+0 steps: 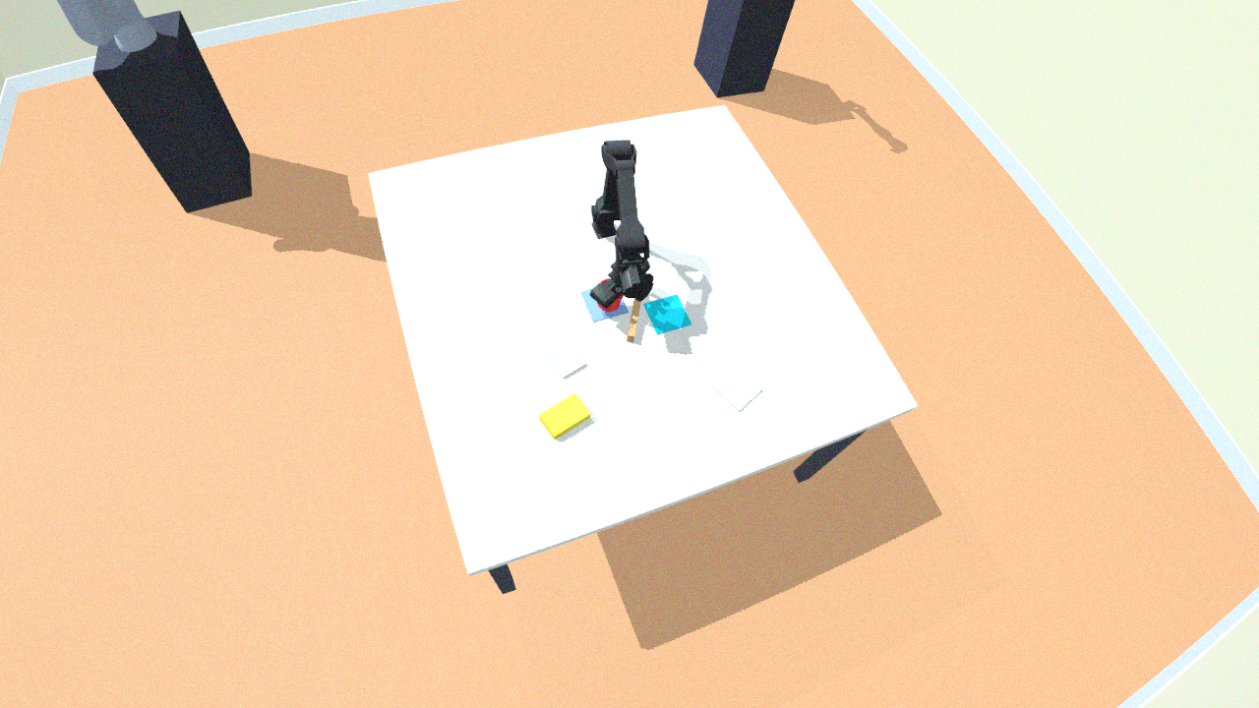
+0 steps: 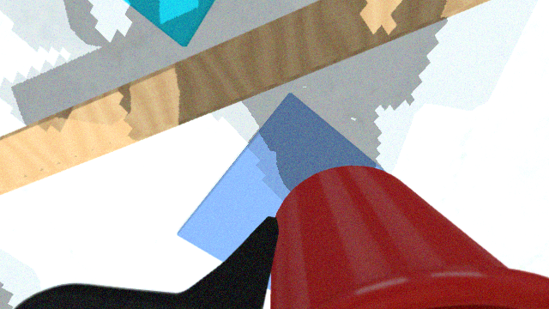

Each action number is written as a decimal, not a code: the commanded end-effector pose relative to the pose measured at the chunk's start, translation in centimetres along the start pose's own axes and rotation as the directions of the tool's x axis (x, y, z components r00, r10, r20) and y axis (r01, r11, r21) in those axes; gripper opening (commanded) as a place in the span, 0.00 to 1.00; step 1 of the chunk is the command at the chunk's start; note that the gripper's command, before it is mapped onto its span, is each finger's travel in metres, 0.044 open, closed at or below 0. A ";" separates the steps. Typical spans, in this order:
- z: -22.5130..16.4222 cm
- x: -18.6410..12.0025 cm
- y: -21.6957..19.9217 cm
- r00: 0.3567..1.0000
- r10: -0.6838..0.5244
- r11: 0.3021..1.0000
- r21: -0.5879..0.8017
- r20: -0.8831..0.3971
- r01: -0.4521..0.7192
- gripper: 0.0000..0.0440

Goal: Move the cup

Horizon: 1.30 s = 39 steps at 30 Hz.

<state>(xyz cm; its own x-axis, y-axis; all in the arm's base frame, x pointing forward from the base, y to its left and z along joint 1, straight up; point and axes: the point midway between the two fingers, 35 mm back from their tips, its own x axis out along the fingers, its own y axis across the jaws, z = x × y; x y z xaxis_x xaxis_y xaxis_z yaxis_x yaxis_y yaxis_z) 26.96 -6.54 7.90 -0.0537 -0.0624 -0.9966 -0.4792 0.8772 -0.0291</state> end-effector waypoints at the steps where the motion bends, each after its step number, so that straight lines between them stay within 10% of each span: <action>1: 0.7 -1.2 -0.2 1.000 -0.014 0.999 -0.028 0.026 0.015 0.00; 39: 11.6 -4.5 5.2 0.972 -0.083 0.972 -0.195 0.219 0.127 0.00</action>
<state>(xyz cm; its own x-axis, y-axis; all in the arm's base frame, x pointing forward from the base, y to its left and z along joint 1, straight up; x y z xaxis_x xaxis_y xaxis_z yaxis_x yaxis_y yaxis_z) 34.48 2.62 11.78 0.1743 -0.0379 -0.9840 -0.6358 0.7587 -0.1419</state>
